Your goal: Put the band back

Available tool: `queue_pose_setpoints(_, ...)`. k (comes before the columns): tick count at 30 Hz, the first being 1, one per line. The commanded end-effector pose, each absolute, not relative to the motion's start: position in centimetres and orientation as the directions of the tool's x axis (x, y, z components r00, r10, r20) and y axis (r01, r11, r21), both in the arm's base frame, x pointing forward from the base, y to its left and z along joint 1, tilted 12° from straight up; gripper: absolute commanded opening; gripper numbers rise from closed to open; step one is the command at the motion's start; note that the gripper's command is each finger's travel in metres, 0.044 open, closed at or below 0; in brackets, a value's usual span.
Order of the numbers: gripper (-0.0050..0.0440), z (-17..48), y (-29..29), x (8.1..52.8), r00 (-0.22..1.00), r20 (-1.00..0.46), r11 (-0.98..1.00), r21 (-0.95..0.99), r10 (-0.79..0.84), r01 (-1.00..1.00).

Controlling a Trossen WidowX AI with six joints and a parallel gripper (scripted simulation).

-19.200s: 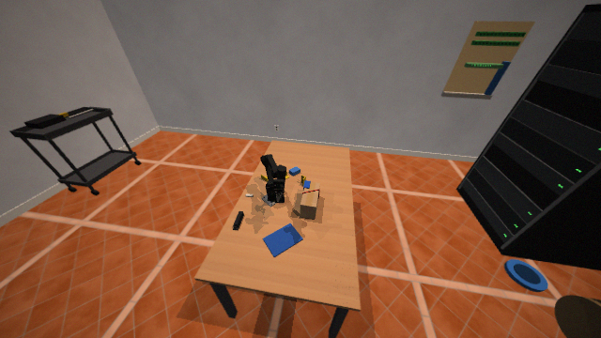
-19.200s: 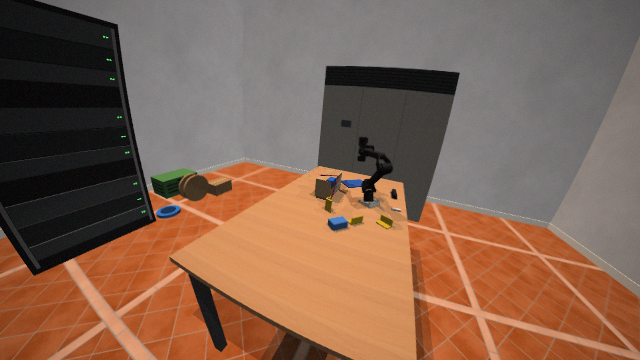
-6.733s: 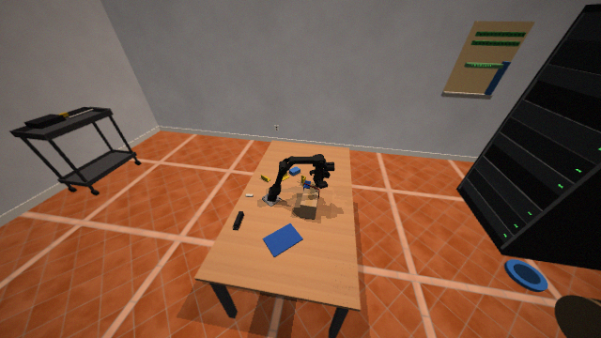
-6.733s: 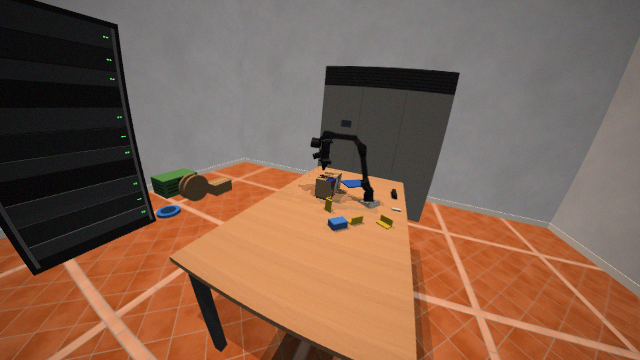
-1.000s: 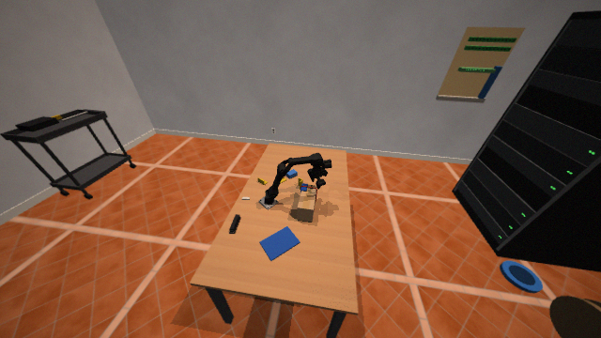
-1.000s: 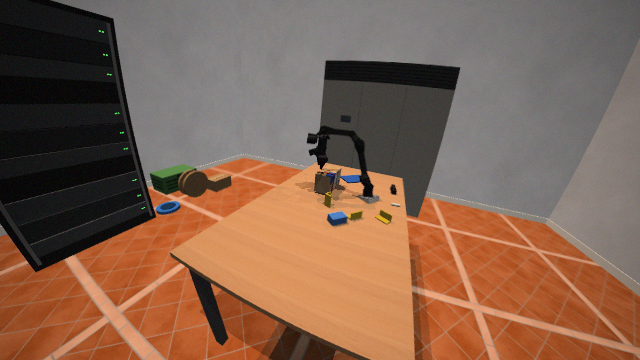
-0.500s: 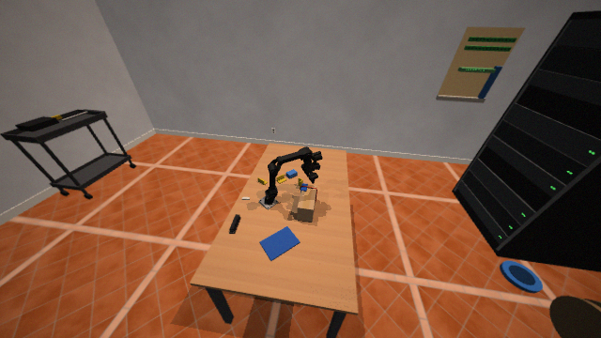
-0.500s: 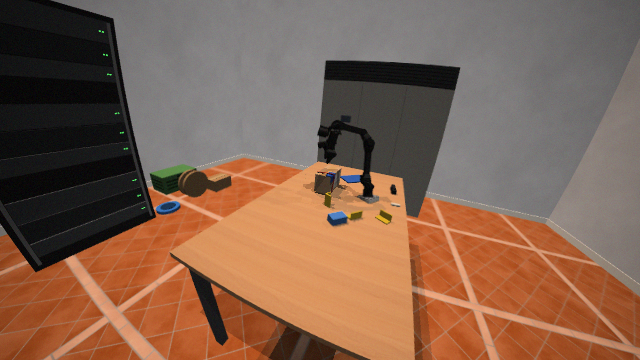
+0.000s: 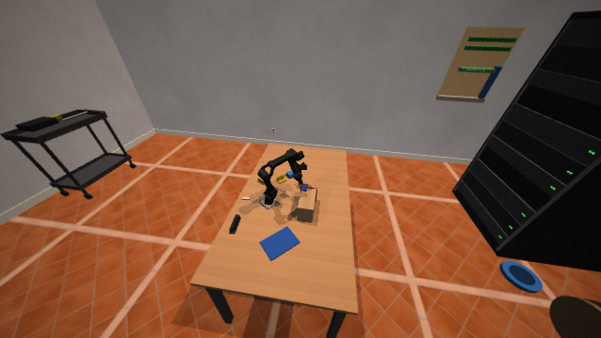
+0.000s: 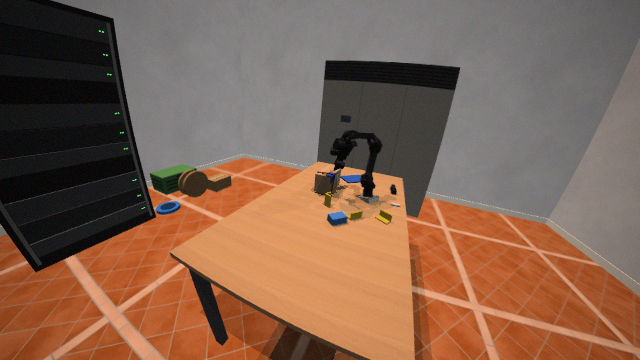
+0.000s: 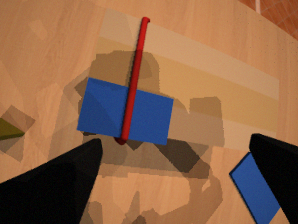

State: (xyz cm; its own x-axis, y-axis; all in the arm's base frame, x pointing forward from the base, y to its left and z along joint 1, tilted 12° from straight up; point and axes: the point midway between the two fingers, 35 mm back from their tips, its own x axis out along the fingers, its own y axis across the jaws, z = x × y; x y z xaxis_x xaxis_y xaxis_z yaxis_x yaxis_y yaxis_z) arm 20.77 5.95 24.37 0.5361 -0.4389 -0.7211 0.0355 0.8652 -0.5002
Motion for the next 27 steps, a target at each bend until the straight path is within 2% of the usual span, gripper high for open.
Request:
queue_pose_setpoints(1,0.0440,23.9,5.8,19.8,0.599,-0.644,0.848,-0.517,-0.475,0.117)
queue_pose_setpoints(9,0.0440,22.7,5.6,18.1,0.781,-0.441,0.864,-0.442,-0.442,0.239)
queue_pose_setpoints(16,0.0440,21.8,5.8,17.1,0.902,-0.270,0.917,-0.312,-0.336,0.248)
queue_pose_setpoints(23,0.0440,21.3,6.0,16.5,0.958,-0.160,0.960,-0.184,-0.239,0.209)
queue_pose_setpoints(27,0.0440,21.2,6.0,16.4,0.961,-0.152,0.965,-0.161,-0.231,0.206)
